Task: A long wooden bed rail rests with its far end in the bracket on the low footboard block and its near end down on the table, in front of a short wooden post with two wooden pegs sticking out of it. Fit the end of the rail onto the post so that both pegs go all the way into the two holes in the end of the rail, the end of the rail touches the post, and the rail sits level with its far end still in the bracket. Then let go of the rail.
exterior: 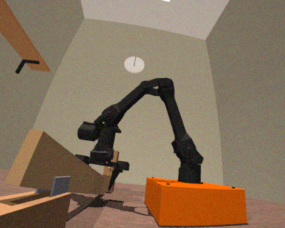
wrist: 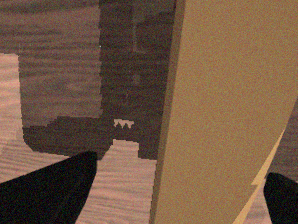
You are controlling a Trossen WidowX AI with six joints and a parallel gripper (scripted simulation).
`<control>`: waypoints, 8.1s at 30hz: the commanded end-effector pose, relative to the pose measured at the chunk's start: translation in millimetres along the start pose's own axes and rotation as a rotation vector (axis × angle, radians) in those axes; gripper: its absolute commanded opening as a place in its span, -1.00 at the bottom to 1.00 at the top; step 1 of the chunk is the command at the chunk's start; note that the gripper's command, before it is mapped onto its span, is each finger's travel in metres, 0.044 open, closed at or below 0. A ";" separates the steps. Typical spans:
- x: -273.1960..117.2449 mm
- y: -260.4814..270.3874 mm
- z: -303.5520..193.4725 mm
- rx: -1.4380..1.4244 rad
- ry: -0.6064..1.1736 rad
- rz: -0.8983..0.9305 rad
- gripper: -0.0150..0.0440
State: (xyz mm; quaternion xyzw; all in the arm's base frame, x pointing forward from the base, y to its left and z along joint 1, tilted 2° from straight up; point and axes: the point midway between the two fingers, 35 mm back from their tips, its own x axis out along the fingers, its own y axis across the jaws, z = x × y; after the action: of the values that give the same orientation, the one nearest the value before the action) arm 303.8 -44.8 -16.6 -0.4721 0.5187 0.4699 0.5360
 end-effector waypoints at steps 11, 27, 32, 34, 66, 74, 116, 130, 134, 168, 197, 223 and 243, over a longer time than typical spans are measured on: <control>3.8 2.0 0.8 0.000 -0.005 0.009 -0.36; 3.8 2.0 0.8 0.000 -0.005 0.009 -0.49; 0.7 1.7 -0.1 0.000 -0.005 0.009 -0.49; -0.3 1.8 -0.1 0.000 -0.005 0.009 -0.49; -16.8 -3.0 -0.2 0.000 -0.005 0.009 -0.49; -20.8 -4.0 -0.2 0.000 -0.005 0.008 -0.49; -41.9 -5.2 -0.3 0.000 -0.005 0.008 -0.49; -48.9 -5.1 -0.4 0.000 -0.005 0.008 -0.49; -51.0 -5.0 -0.4 0.000 -0.005 0.008 -0.49; -44.8 -2.1 -0.4 0.000 -0.005 0.008 -0.49; -45.0 -0.1 -0.5 0.000 -0.005 0.009 -0.49; -45.2 0.1 -8.2 0.000 -0.004 0.009 -0.49; -47.3 -1.0 -14.1 0.000 -0.003 0.009 -0.49</control>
State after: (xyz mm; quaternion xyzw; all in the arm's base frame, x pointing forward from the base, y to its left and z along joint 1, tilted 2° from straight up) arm 300.2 -58.1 27.0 -0.4665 0.5236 0.4745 0.5321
